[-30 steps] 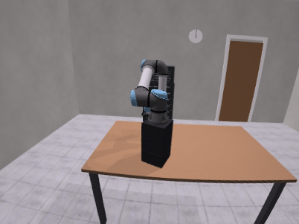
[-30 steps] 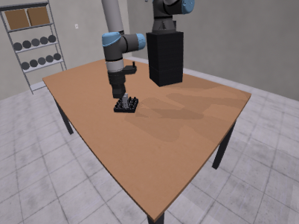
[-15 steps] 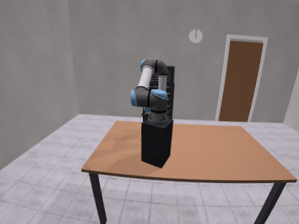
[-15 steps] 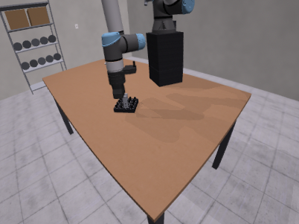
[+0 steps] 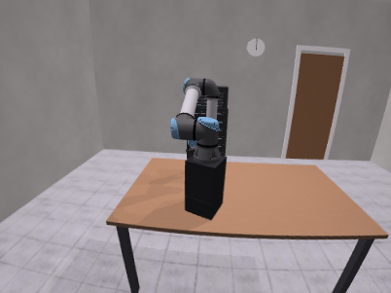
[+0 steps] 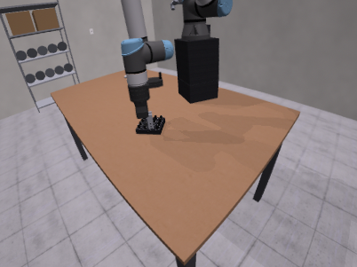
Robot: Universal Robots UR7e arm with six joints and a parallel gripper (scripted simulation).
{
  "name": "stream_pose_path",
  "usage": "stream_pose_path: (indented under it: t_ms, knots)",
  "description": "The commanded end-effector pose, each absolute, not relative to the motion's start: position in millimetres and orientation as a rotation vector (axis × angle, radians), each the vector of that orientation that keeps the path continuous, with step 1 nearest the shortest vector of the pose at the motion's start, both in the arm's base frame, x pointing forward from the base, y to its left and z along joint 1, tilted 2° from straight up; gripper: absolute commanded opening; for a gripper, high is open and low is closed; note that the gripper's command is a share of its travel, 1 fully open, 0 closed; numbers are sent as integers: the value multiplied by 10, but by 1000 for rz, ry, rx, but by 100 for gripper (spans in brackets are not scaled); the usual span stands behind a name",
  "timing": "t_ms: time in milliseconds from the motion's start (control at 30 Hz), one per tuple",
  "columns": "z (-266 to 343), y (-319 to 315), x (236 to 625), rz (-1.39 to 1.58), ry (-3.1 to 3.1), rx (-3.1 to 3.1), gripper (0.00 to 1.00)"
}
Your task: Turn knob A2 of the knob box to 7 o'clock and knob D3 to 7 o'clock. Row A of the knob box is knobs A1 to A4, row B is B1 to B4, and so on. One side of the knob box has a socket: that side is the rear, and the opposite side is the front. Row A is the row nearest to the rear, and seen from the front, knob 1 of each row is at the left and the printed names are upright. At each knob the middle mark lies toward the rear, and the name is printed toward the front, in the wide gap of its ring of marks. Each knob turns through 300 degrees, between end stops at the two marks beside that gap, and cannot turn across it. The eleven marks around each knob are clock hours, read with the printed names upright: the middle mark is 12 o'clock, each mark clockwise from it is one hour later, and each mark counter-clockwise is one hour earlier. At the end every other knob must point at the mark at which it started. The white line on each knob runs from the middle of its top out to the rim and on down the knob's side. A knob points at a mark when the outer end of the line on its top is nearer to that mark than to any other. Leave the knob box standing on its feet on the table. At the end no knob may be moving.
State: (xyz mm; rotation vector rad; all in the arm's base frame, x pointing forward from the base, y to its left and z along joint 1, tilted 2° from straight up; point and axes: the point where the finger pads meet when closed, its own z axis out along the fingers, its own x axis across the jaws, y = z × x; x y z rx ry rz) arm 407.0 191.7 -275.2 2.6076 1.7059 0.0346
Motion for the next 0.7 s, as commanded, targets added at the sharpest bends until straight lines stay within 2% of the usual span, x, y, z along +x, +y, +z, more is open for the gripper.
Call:
stream_pose_path:
  t_ms: [0,667]
  knots:
    - [-2748,1917,4076,35,1854,2504,30]
    - [-2748,1917,4076,27,2274,2125,30]
